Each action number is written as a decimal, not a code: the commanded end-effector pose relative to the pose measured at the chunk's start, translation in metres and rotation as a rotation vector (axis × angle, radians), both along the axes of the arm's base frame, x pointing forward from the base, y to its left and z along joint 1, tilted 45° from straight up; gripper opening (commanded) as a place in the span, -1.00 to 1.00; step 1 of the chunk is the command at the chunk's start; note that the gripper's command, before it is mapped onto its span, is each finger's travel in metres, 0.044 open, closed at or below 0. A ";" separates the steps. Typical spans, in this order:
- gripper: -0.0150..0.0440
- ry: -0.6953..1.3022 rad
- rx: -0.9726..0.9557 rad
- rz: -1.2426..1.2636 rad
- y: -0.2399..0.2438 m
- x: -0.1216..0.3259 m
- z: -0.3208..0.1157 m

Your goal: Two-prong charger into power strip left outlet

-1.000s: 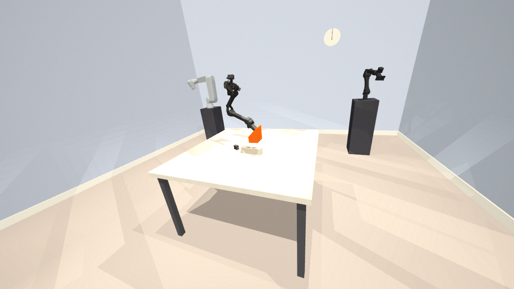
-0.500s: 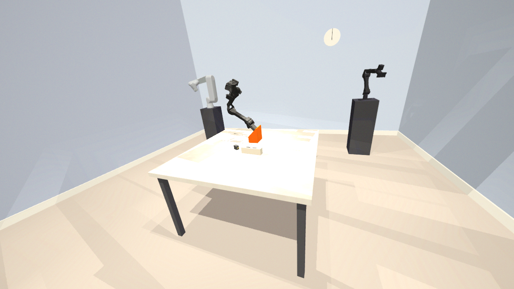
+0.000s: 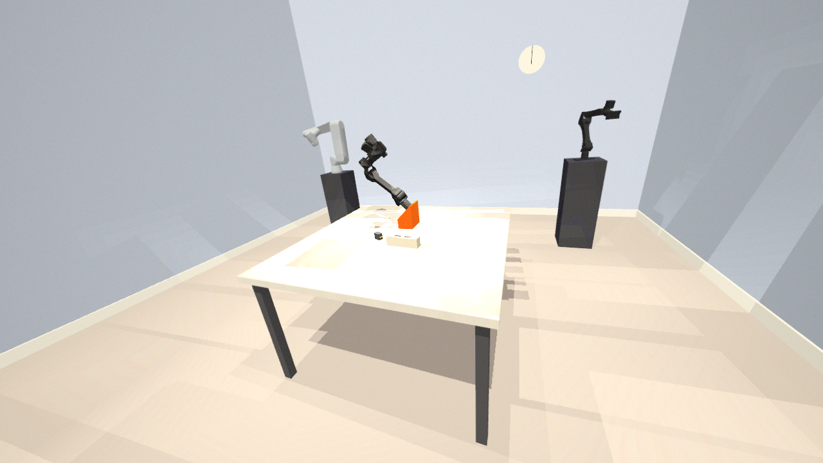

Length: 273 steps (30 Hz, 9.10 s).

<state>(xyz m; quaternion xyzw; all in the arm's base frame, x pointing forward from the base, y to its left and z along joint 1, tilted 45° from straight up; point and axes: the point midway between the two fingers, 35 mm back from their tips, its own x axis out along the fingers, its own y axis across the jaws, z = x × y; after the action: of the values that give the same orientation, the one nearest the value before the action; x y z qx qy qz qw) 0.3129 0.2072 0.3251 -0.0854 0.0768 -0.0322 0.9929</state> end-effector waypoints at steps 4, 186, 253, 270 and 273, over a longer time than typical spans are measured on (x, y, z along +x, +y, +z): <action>1.00 0.110 -0.212 -0.048 -0.023 0.019 -0.035; -0.49 1.630 -1.087 0.051 -0.282 -0.036 -0.291; -0.49 1.429 -0.607 -0.433 -0.199 -0.054 -0.407; -0.49 1.370 -0.492 -0.564 -0.183 -0.070 -0.435; -0.49 1.358 -0.473 -0.587 -0.181 -0.073 -0.439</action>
<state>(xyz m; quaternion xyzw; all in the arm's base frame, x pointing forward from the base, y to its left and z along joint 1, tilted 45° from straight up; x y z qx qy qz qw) 0.2415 0.0217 -0.1085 -0.2850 0.6830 -0.2401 0.6282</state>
